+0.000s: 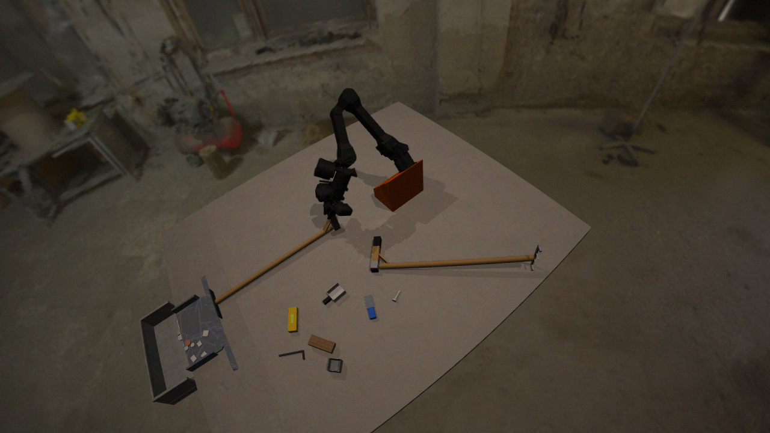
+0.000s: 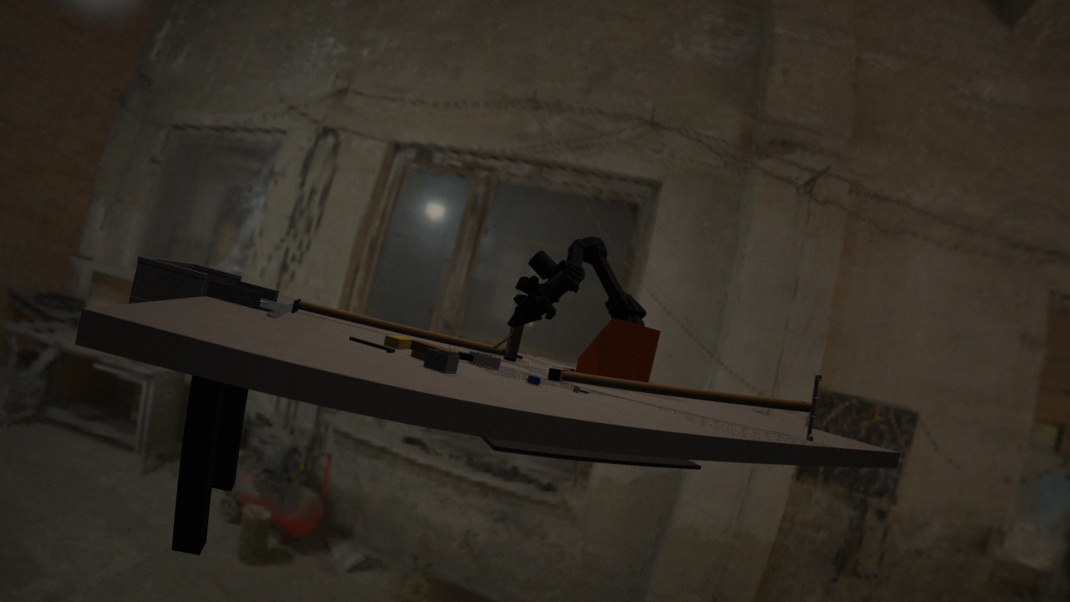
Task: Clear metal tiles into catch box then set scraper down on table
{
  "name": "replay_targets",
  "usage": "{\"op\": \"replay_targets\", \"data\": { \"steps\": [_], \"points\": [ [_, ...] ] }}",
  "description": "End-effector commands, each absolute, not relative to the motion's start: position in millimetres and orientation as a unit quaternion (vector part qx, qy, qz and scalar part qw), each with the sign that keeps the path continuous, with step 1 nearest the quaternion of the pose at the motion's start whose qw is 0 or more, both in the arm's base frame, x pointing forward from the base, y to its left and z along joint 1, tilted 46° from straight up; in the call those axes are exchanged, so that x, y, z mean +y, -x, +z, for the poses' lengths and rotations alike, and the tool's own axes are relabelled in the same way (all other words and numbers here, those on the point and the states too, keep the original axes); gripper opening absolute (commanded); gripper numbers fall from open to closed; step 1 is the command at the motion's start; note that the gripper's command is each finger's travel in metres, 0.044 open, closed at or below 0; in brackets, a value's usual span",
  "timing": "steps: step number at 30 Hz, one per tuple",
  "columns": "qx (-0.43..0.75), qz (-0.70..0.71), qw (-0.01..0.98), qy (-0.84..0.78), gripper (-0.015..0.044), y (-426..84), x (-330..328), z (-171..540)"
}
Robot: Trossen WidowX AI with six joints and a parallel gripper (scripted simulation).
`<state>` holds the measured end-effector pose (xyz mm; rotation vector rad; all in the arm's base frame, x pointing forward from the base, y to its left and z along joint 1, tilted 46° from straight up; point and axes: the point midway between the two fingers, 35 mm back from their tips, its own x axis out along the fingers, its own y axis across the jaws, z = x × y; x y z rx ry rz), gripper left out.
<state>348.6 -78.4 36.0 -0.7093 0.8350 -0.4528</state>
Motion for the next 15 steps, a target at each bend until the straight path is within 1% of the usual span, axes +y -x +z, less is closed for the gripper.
{"op": "replay_targets", "data": {
  "steps": [1, 12, 15],
  "points": [
    [0.388, -0.215, 0.833, 0.332, 0.0000, -342.3, -77.7, 38.2],
    [0.388, -0.214, 0.833, 0.332, 0.0000, -325.2, -77.5, 35.5],
    [0.392, -0.213, 0.830, 0.334, 0.0079, -330.0, -78.2, 34.2]
  ]
}}
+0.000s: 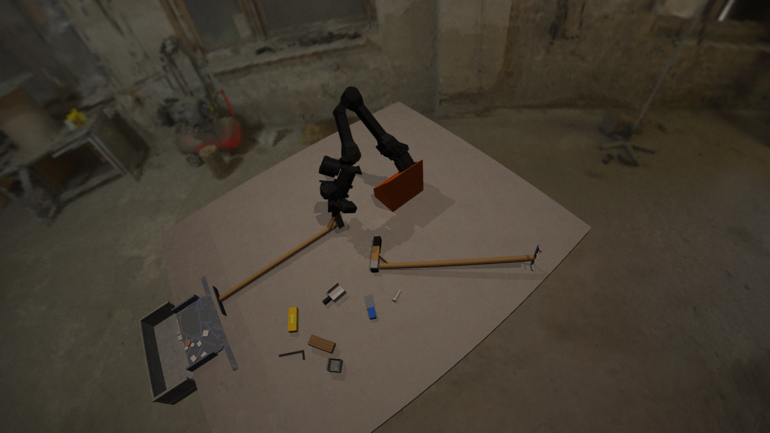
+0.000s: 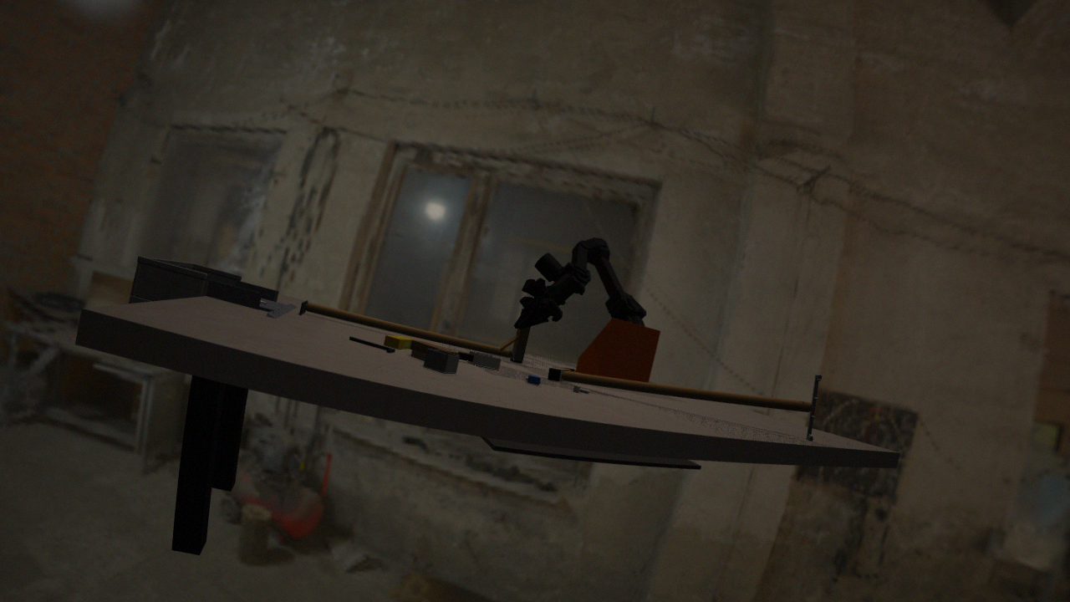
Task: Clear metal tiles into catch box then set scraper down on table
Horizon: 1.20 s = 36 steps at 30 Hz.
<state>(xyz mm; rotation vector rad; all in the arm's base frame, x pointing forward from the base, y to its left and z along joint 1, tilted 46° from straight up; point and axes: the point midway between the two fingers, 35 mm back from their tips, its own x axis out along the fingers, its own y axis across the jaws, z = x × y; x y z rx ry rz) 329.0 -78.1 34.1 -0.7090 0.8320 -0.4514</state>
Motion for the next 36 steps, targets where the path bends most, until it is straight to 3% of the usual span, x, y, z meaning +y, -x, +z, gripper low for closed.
{"op": "replay_targets", "data": {
  "steps": [1, 14, 36],
  "points": [
    [0.392, -0.213, 0.830, 0.334, 0.0105, -330.0, -78.2, 34.2],
    [0.393, -0.212, 0.830, 0.333, 0.0440, -325.5, -72.0, 38.8],
    [0.391, -0.213, 0.831, 0.335, 0.0440, -293.2, -41.6, 65.3]
  ]
}}
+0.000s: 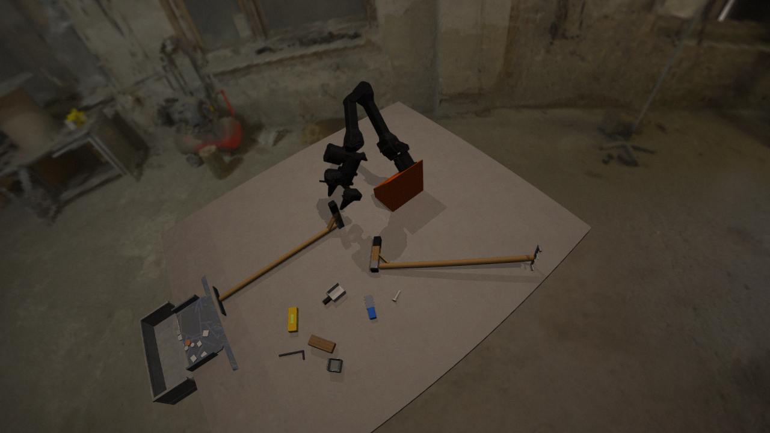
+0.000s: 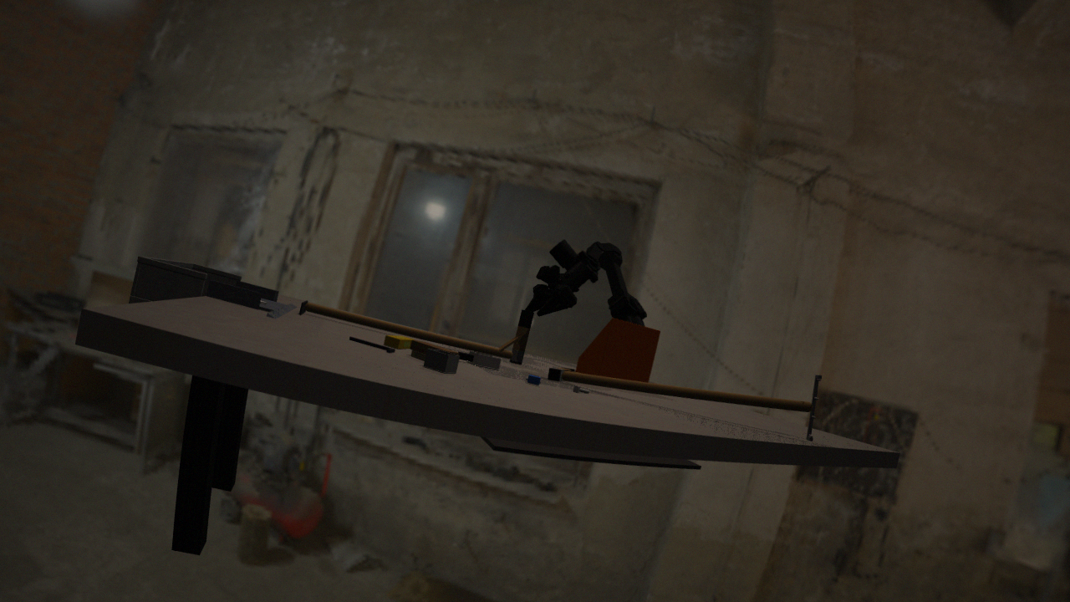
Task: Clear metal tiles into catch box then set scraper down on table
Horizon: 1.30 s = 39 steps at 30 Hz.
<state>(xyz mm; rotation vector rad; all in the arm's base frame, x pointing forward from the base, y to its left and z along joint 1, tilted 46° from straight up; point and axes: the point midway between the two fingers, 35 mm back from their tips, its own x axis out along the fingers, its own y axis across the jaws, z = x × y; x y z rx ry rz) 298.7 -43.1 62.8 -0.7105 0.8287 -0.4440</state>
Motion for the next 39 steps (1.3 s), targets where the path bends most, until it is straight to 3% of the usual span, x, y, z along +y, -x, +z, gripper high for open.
{"op": "replay_targets", "data": {
  "steps": [1, 39],
  "points": [
    [0.390, -0.212, 0.831, 0.335, 0.0440, -293.4, -41.1, 65.7],
    [0.205, -0.123, 0.885, 0.400, 0.0440, -293.9, 80.6, 161.8]
  ]
}}
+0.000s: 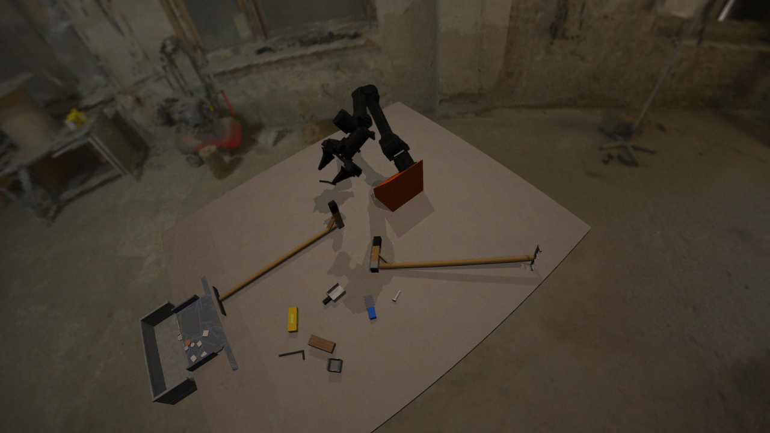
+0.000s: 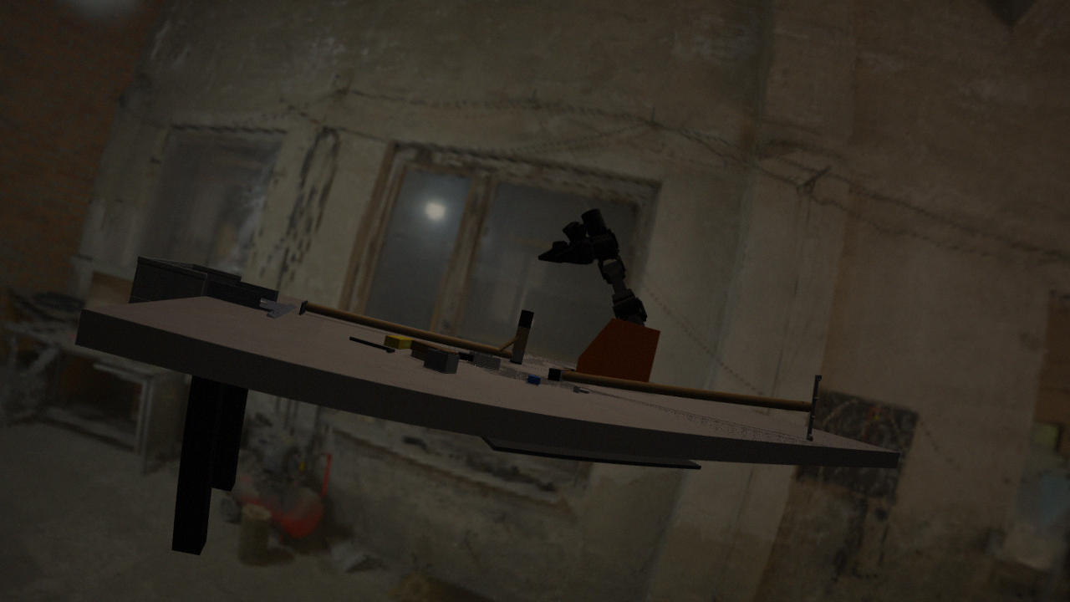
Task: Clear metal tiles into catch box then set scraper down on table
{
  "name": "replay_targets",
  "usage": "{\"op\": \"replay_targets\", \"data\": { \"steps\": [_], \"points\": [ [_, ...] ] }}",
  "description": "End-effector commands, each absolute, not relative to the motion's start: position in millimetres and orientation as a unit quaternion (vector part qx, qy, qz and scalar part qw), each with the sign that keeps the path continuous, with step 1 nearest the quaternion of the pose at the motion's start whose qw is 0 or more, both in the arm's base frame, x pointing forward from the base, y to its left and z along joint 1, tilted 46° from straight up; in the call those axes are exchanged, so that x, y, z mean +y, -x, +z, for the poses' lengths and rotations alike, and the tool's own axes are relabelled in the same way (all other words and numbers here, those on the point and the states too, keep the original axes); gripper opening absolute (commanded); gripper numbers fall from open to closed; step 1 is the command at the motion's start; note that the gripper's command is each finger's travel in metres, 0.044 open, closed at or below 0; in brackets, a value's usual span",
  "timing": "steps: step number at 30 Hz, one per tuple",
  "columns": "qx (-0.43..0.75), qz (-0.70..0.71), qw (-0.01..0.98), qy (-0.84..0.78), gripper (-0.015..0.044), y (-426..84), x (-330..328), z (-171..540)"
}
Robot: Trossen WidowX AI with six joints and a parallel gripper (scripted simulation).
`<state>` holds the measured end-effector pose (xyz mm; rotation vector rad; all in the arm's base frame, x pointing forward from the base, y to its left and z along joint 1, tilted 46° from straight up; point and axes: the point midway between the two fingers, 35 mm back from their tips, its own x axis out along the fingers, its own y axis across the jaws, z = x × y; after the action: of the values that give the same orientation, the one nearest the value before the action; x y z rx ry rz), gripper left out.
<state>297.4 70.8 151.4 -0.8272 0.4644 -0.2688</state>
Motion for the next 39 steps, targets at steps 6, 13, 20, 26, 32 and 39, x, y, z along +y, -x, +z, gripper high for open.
{"op": "replay_targets", "data": {
  "steps": [6, 13, 20, 26, 32, 39],
  "points": [
    [0.178, -0.108, 0.892, 0.401, 0.0440, -286.5, 98.2, 177.0],
    [0.147, -0.091, 0.900, 0.401, 0.0440, -275.8, 117.1, 194.3],
    [0.118, -0.074, 0.907, 0.398, 0.0440, -263.1, 134.0, 211.3],
    [0.095, -0.058, 0.913, 0.393, 0.0440, -250.9, 146.8, 225.5],
    [0.082, -0.049, 0.916, 0.389, 0.0440, -243.4, 153.5, 233.5],
    [0.082, -0.049, 0.916, 0.389, 0.0440, -243.7, 153.8, 233.0]
  ]
}}
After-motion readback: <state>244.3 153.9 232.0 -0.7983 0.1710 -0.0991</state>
